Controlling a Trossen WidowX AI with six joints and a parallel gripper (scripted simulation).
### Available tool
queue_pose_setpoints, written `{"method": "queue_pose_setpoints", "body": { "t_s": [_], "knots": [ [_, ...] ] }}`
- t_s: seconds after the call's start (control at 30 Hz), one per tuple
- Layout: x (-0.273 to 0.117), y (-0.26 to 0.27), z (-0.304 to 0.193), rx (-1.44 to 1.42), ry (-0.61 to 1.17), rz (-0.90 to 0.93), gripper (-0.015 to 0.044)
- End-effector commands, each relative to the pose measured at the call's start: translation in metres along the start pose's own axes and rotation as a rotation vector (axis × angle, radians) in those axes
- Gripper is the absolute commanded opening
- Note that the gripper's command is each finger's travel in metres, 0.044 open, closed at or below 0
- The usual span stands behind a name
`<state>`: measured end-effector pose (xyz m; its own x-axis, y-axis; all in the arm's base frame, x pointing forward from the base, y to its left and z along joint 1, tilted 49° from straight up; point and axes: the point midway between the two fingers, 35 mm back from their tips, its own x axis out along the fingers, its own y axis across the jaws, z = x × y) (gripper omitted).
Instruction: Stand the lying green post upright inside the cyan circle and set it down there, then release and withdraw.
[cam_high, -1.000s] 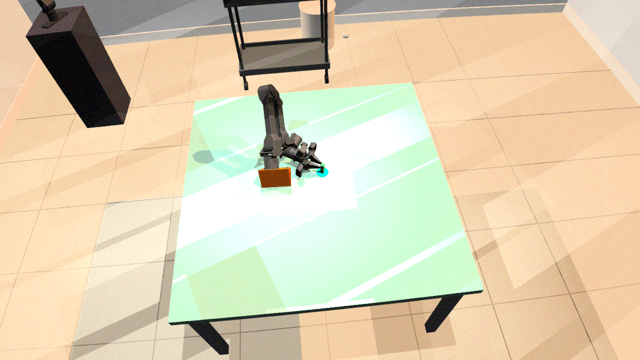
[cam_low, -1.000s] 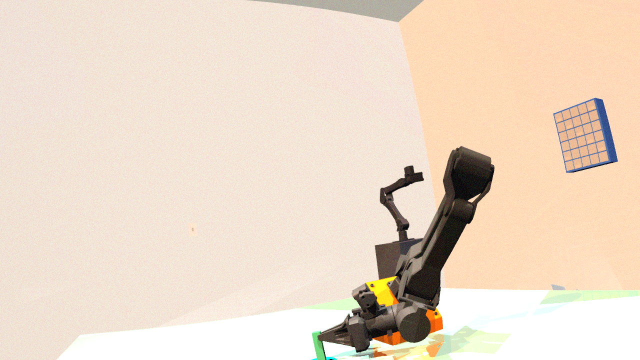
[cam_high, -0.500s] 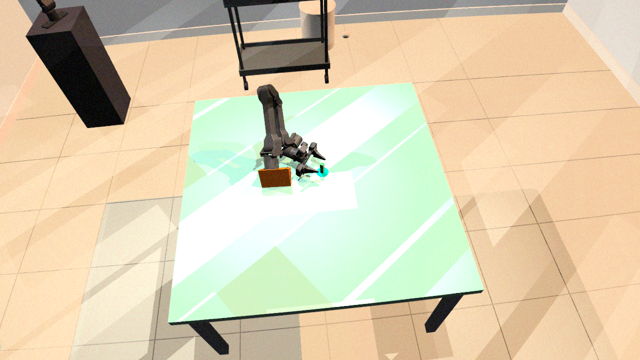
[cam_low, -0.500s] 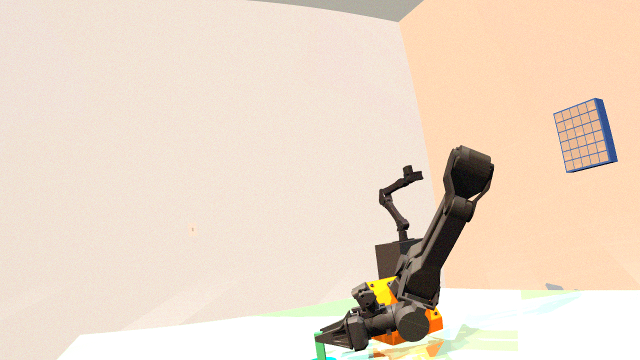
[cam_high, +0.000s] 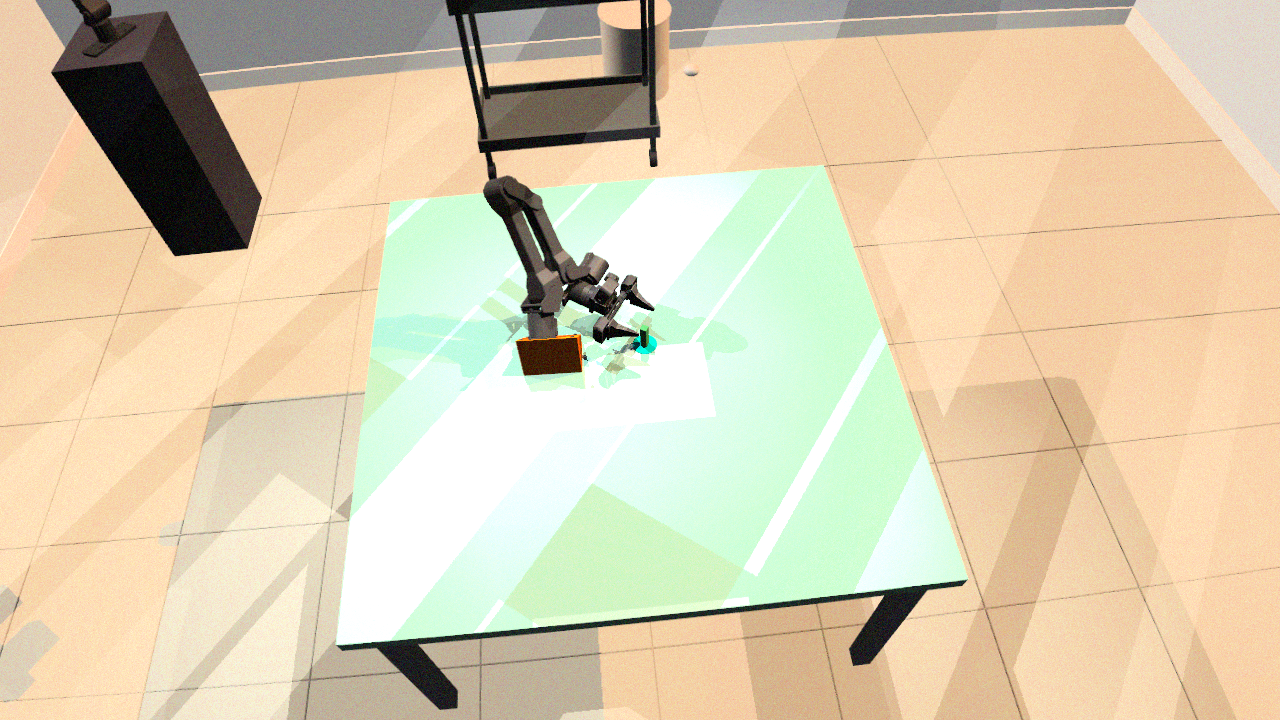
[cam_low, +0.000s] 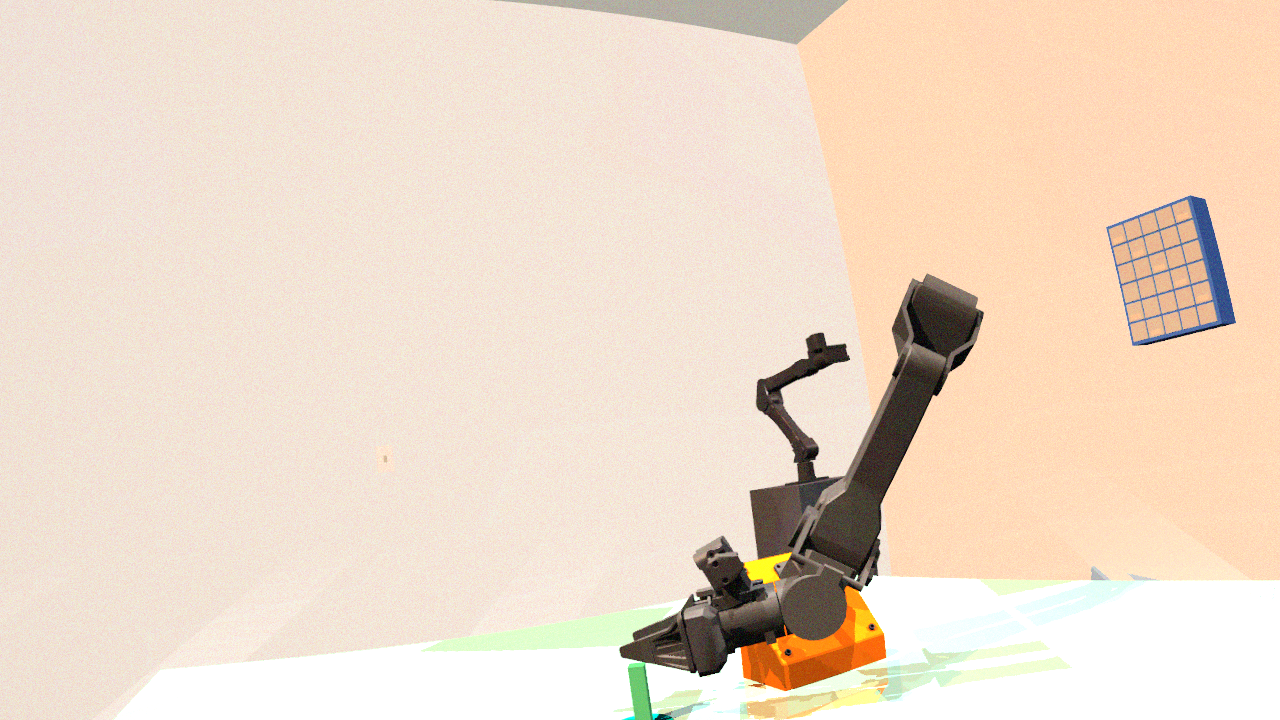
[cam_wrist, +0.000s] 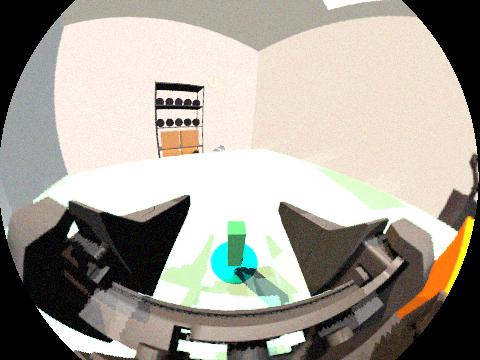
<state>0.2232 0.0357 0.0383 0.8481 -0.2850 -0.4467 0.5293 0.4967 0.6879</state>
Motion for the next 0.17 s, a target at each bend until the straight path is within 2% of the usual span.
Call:
{"method": "queue_pose_setpoints", "body": {
  "t_s": [0.0,0.13],
  "knots": [
    [-0.0012,0.0030,0.0094,-0.004,0.005,0.003,0.0400],
    [-0.0024,0.0038,0.0186,-0.011,0.004,0.003,0.0400]
  ]
}}
